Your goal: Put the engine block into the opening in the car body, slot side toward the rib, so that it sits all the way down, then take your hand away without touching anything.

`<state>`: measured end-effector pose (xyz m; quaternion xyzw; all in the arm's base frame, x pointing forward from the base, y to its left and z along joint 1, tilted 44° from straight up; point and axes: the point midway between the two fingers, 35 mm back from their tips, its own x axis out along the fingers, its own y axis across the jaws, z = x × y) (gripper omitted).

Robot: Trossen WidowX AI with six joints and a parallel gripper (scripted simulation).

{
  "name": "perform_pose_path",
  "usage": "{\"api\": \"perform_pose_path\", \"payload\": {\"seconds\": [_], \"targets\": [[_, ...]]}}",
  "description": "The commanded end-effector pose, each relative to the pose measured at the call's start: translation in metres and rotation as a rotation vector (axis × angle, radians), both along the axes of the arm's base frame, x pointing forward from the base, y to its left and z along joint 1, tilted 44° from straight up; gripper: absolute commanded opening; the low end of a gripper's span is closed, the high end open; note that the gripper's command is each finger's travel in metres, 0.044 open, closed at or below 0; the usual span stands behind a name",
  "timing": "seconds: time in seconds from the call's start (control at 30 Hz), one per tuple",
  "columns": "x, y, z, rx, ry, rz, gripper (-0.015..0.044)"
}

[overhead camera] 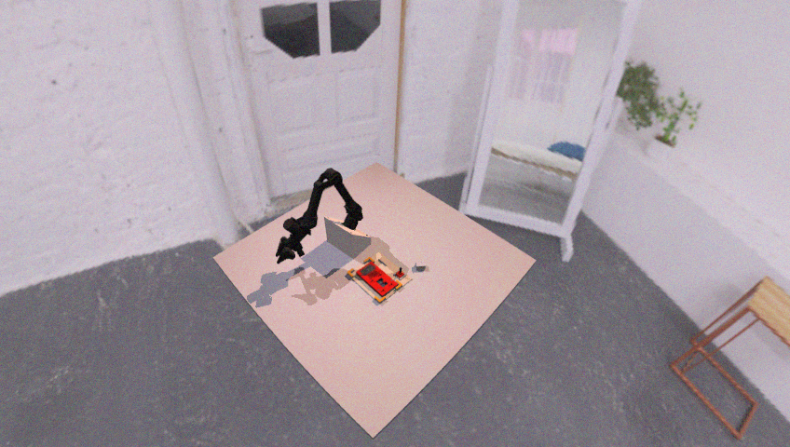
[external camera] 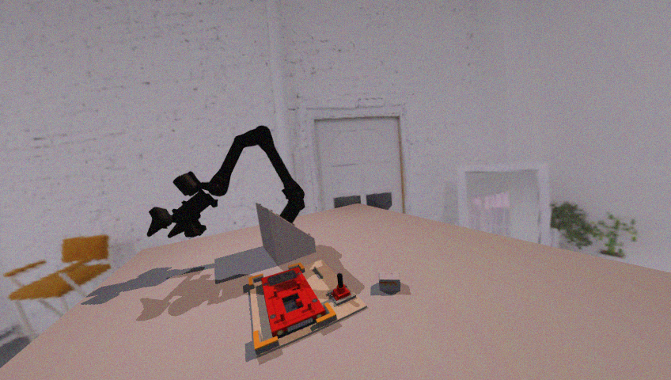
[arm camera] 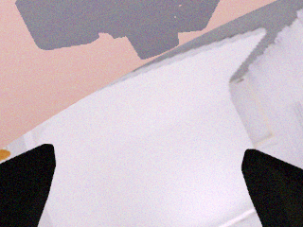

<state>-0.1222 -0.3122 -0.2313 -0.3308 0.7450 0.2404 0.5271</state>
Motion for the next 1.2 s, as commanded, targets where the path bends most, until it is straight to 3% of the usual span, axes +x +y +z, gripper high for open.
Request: {"api": "perform_pose_path", "payload": {"seconds": [0.0,0.2,0.73,1.17], "targets": [[0.000,0.000,0.000,0.000,0.000,0.000,0.0426],[0.021,-0.013,0.002,-0.014,-0.042,-0.008,0.0440],[0.146,-0.060,0.030,-0.028,-0.290,-0.148,0.0440],[0.249,-0.061,0.061,0.049,-0.457,-0.379,0.0440]]}}
